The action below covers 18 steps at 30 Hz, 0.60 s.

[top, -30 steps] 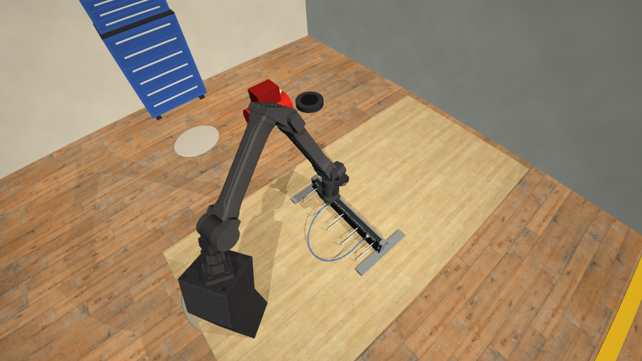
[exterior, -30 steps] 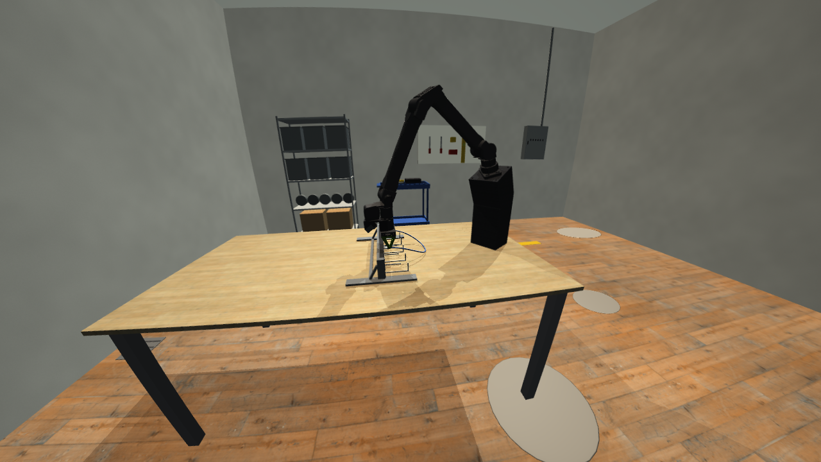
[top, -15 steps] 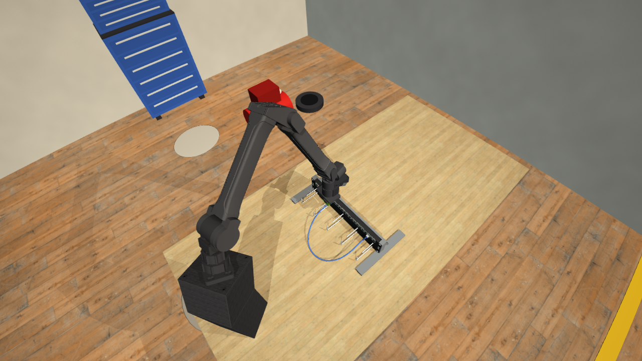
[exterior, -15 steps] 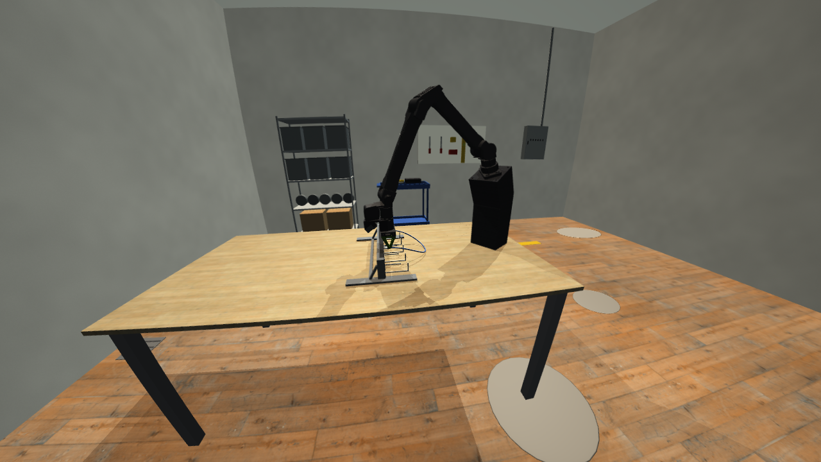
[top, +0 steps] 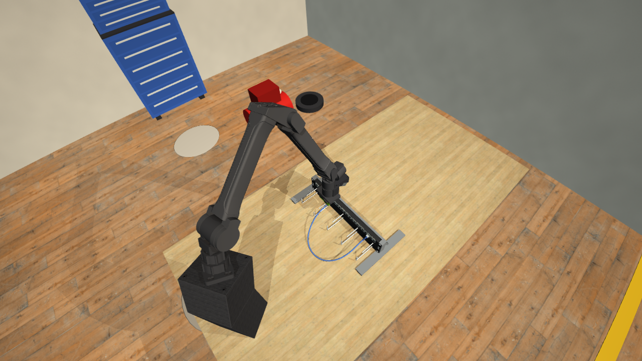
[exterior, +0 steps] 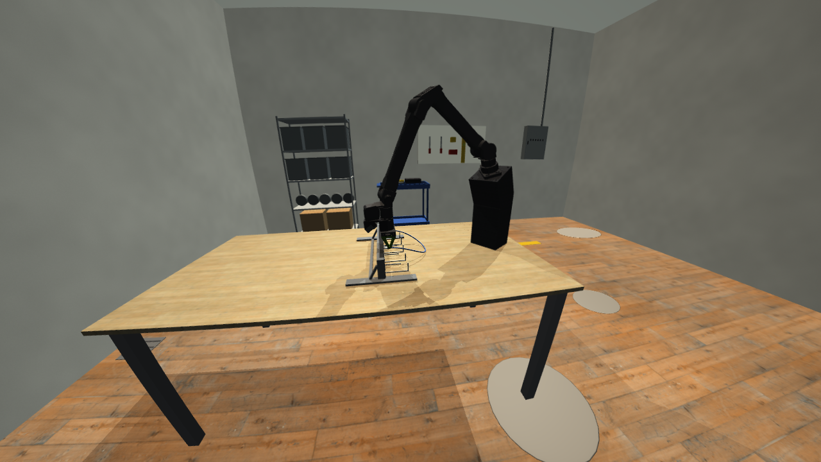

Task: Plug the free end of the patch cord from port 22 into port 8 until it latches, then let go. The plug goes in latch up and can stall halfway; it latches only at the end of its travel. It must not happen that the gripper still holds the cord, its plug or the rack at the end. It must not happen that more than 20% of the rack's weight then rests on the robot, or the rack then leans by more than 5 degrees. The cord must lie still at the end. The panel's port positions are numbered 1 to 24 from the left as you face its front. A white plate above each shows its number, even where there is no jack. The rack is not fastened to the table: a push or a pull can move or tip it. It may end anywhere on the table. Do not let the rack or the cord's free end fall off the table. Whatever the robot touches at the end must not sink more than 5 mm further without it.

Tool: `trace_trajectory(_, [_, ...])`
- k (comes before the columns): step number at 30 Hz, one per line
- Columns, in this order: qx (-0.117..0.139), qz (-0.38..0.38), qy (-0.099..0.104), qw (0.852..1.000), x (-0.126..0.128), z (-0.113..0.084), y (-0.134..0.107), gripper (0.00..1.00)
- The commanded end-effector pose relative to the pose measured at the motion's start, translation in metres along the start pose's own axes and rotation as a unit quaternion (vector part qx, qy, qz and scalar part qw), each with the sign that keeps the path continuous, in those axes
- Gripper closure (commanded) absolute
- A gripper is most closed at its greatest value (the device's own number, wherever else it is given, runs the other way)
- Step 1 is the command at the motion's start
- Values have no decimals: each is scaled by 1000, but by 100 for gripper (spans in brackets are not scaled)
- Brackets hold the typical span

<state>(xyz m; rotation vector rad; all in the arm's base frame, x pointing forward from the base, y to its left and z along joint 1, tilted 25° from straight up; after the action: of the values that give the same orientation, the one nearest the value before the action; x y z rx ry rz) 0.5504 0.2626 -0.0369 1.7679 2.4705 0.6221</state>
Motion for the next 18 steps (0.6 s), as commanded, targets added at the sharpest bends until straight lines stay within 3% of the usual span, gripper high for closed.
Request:
trace_trajectory(1, [-48, 10, -2, 999, -9, -17, 43, 100])
trace_trajectory(18, [-52, 7, -2, 999, -10, -19, 46, 100])
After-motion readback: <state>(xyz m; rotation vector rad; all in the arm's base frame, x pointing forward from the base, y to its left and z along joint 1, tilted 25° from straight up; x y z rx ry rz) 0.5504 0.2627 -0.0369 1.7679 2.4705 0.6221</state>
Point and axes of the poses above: the point where the finger pads meet when closed, its own z axis out along the fingers, its own x axis across the jaws, y = z × x, the point moved 5 cm from there along -z, back along the fingers, and after that the axes turned 8 degrees about -z, right-handed, at the moved point
